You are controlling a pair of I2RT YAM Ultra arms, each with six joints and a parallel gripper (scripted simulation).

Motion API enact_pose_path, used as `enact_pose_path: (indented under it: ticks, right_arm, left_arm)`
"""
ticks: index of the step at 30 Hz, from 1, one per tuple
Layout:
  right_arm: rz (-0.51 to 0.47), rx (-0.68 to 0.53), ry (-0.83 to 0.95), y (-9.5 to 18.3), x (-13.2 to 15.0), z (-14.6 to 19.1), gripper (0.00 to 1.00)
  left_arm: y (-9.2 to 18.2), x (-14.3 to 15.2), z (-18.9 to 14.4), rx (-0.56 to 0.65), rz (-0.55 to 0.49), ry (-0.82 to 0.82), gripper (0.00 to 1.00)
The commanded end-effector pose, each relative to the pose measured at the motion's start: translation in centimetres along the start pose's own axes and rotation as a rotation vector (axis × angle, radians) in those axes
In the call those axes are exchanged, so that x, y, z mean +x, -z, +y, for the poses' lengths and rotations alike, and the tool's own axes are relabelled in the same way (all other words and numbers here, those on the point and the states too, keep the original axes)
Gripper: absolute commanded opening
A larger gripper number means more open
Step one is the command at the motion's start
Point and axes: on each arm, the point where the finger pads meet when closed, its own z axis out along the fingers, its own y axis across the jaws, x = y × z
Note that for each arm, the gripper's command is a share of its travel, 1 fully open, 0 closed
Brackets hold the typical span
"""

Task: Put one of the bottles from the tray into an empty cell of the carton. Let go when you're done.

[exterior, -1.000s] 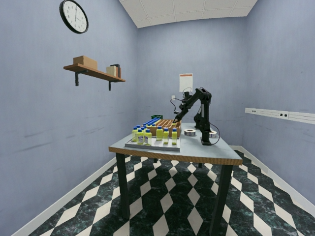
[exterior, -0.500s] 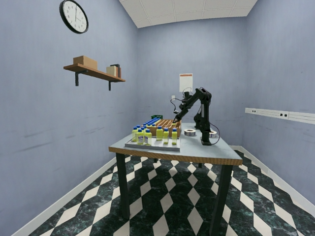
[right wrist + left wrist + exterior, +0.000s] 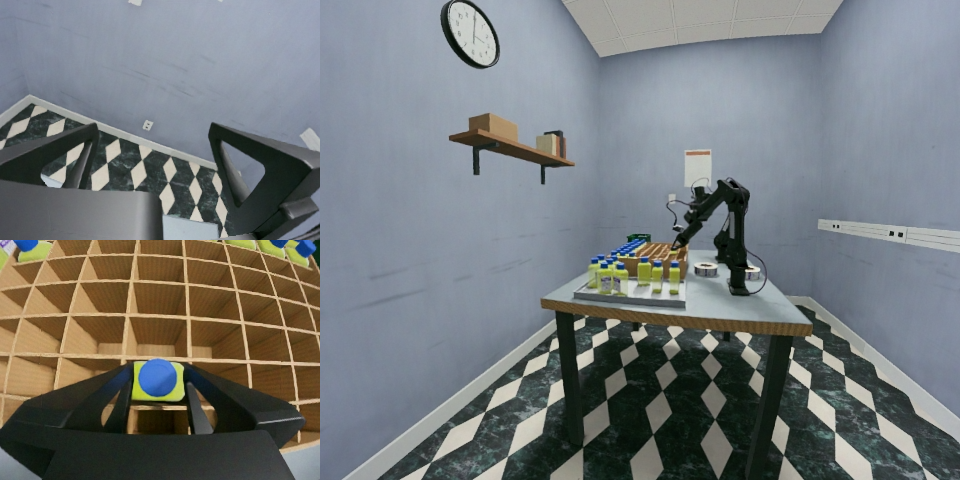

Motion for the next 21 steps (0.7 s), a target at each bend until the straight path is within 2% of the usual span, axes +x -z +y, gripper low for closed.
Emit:
enact_pose_path:
  ticks: [1, 8, 9, 12, 13, 21]
  right_arm:
    - [-0.014, 0.005, -0.015, 0.4, -0.6, -0.5, 1.0]
    - [-0.014, 0.005, -0.015, 0.4, -0.6, -0.5, 1.0]
    - [-0.014, 0.005, -0.015, 0.4, -0.6, -0.5, 1.0]
    - [-0.014, 0.005, -0.015, 0.4, -0.6, -0.5, 1.0]
    - [-0.014, 0.005, -0.015, 0.4, -0.6, -0.5, 1.0]
    - [-0.014, 0.005, -0.015, 0.4, -0.6, -0.5, 1.0]
  left_arm:
    - [1.2, -2.6, -0.6, 0.03, -0.058, 0.043, 0.43]
    - [1.2, -2.6, -0.6, 0.03, -0.058, 0.043, 0.43]
    - [2.0, -2.1, -0.7, 0.035, -0.048, 0.038, 0.43]
    - [1.8, -1.5, -0.2, 0.013, -0.033, 0.028, 0.43]
    - [2.4, -2.0, -0.4, 0.026, -0.043, 0.037, 0.43]
    - [2.3, -2.3, -0.1, 0.018, -0.045, 0.048, 0.43]
